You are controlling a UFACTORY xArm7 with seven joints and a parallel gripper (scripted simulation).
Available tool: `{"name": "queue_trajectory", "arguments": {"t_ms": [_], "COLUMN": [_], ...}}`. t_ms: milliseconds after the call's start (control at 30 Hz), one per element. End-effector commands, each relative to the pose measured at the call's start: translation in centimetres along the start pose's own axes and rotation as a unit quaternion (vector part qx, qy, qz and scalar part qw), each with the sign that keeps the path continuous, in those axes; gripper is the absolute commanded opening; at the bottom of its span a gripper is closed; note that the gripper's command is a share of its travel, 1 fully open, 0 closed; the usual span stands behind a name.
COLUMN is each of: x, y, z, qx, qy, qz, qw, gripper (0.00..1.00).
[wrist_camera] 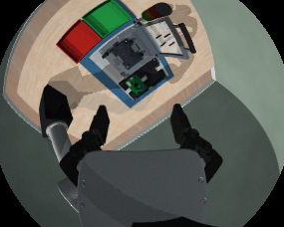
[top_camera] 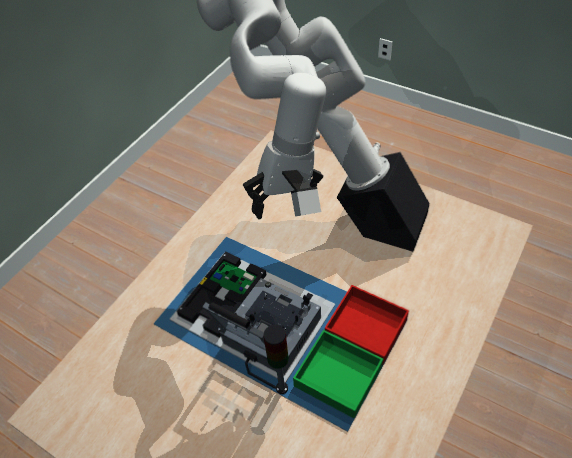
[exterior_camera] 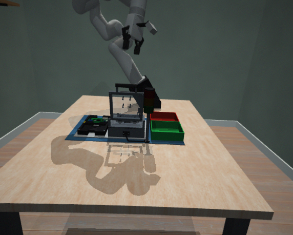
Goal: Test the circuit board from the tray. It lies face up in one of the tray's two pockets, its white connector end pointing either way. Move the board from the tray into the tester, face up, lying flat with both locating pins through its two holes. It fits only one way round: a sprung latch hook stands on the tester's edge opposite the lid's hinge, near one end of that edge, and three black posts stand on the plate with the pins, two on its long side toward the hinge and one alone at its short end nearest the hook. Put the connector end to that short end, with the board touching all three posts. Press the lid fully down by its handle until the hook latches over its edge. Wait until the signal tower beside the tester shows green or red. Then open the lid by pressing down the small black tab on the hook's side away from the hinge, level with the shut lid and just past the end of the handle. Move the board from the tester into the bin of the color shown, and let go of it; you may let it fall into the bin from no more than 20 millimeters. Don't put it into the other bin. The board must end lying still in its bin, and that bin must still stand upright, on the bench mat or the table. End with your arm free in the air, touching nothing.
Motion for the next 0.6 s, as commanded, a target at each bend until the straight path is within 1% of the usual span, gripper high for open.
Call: {"name": "queue_trajectory", "arguments": {"t_ms": [0,267,333,567], "x": [-0.1,-0.1,-1.7,-1.7], "y": [0.0,0.0,-1.2,-1.2], "z": [0.4,0.4,3.0,3.0], "qx": [0.003,0.003,0.018,0.018], "qy": [0.012,0.012,0.056,0.056], "qz": [0.001,0.001,-0.01,-0.01], "qw": [1.0,1.0,0.998,0.998], "gripper": [1.0,1.0,1.0,1.0]}}
Point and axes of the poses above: the point where the finger pads meet when closed, its own y axis back along the fingers, its own z axis across the jaws, x = y × z, the point moved 7 cm from there along y, back along the fingers, and after that the axes turned 15 degrees about -y, right-handed, at the moved point
